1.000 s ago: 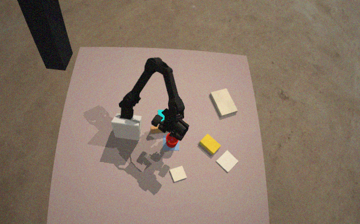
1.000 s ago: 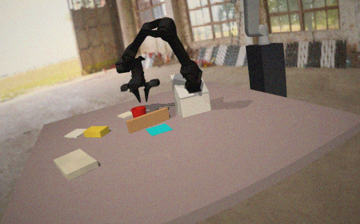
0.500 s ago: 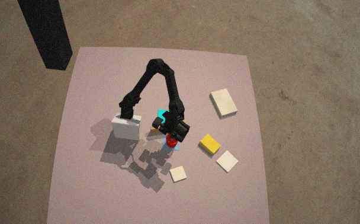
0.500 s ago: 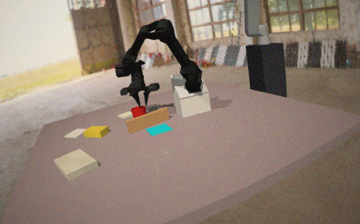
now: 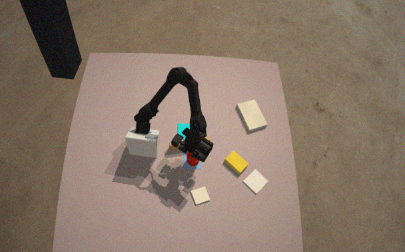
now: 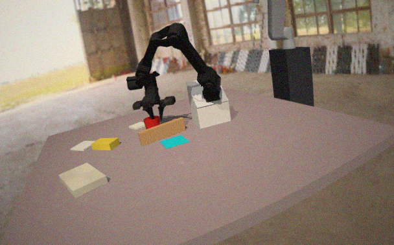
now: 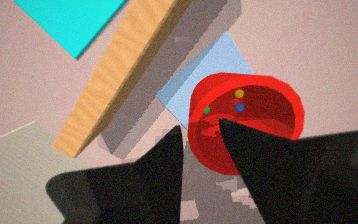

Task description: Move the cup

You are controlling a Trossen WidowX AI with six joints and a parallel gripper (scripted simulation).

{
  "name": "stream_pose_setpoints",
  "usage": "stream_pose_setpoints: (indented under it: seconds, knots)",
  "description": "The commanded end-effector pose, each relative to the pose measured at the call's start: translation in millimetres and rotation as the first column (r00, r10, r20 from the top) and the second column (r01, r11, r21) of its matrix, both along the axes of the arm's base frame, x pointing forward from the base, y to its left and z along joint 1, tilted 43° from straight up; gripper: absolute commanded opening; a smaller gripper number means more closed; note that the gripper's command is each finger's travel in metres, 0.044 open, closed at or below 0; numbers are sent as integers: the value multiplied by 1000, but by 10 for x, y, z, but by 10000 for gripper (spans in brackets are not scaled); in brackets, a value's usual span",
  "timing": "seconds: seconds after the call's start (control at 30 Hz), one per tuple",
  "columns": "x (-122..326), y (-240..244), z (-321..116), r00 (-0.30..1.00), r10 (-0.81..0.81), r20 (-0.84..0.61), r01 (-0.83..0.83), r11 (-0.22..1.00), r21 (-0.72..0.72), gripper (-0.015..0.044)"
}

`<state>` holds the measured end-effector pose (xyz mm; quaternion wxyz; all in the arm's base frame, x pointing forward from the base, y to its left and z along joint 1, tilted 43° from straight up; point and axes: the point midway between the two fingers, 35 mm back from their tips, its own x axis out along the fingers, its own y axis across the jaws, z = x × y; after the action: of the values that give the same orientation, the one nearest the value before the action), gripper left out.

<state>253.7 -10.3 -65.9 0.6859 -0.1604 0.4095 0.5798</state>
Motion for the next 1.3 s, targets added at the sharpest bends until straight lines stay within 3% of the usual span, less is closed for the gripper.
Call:
stream_pose_setpoints:
  seconds: [0.0, 0.5, 0.6, 0.93, 1.27]
  knots:
    - [-32, 66, -48, 1000, -1, -10, 1, 1000, 10, 148]
    - [-47, 174, -152, 1000, -1, -10, 1, 1000, 12, 148]
    - [-29, 154, -148, 1000, 3, -5, -3, 1000, 5, 69]
    - [-29, 154, -148, 1000, 3, -5, -3, 1000, 5, 2]
    - [-3, 10, -13, 1000, 1, -6, -1, 1000, 3, 0]
